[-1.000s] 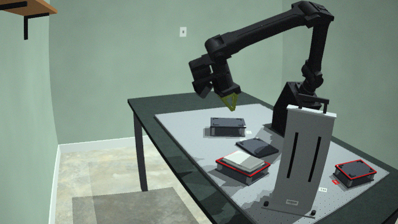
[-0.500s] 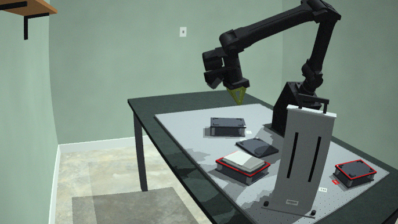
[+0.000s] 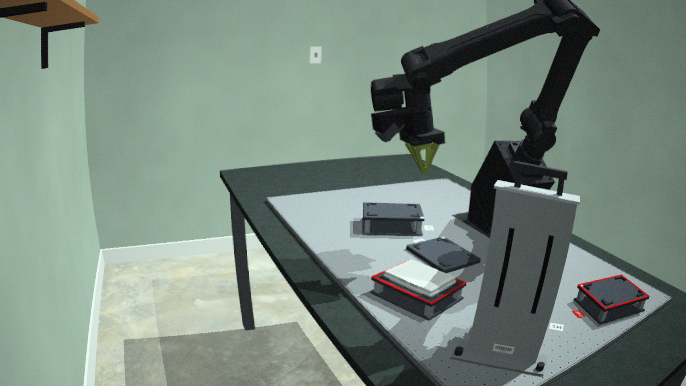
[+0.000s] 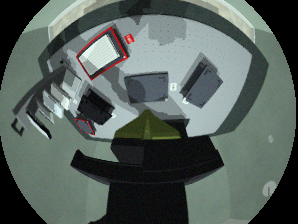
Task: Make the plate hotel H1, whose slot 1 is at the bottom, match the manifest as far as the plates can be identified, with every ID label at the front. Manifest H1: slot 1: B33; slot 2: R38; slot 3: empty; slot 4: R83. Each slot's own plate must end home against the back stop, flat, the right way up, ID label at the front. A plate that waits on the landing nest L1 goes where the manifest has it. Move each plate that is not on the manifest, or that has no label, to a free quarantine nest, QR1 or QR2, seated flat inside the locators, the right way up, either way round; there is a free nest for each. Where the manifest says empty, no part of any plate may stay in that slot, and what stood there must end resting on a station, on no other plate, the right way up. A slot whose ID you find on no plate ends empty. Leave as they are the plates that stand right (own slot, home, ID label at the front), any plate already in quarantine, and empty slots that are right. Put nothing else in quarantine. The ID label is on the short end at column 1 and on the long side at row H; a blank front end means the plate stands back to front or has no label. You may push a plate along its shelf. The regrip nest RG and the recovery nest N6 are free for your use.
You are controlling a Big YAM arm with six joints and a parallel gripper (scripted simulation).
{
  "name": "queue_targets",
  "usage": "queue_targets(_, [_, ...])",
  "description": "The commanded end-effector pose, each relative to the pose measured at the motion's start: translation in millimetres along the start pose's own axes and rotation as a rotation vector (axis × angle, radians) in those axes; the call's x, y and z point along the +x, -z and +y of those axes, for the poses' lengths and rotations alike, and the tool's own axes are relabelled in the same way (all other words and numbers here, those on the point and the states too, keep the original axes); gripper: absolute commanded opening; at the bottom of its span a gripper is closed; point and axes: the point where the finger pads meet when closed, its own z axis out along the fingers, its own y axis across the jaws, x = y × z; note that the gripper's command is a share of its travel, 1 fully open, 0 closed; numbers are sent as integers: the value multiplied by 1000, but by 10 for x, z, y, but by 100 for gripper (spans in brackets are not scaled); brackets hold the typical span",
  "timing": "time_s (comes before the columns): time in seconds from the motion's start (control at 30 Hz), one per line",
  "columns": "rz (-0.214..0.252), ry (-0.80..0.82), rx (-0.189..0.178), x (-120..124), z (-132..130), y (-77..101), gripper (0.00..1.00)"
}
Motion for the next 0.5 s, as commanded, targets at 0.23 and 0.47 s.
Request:
queue_targets(0.23, [-108, 41, 16, 136, -132, 151, 0])
queue_targets(0.47, [-151, 53, 18, 354, -203, 111, 0])
